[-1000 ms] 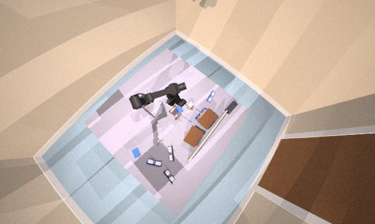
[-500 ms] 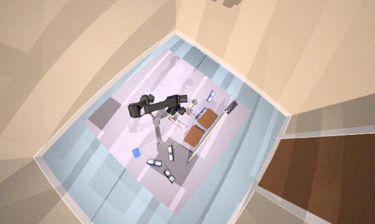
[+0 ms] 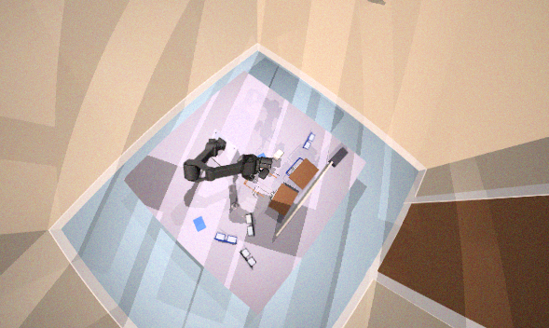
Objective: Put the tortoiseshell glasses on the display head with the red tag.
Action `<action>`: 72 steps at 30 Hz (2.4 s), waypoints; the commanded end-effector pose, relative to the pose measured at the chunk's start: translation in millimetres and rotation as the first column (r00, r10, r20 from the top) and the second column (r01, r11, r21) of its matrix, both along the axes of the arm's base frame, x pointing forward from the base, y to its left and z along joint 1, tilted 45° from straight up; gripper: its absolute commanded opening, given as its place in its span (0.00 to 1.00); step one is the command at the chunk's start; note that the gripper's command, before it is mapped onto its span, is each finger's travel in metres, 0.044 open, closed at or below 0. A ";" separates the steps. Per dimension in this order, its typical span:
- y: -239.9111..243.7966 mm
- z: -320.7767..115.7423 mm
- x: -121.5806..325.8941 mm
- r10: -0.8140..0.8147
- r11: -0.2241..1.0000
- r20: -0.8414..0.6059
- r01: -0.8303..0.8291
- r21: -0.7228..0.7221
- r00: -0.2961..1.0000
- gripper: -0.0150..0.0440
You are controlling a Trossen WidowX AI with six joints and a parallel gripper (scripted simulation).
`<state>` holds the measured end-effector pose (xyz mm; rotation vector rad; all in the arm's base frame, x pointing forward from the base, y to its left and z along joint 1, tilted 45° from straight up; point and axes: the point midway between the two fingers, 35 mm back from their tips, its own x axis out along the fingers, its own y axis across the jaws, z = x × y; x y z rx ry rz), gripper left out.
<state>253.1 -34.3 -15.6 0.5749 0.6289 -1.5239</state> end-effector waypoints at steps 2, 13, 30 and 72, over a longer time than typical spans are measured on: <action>-18.0 6.7 -2.1 -0.012 0.999 -0.037 0.013 0.029 0.999 0.25; -28.6 -2.8 -2.5 -0.015 0.999 -0.044 0.017 0.041 0.999 0.25; -41.2 -11.5 -2.9 -0.014 1.000 -0.045 0.015 0.016 0.999 0.25; -59.7 -31.5 -6.0 -0.016 1.000 -0.047 0.017 0.015 0.999 0.25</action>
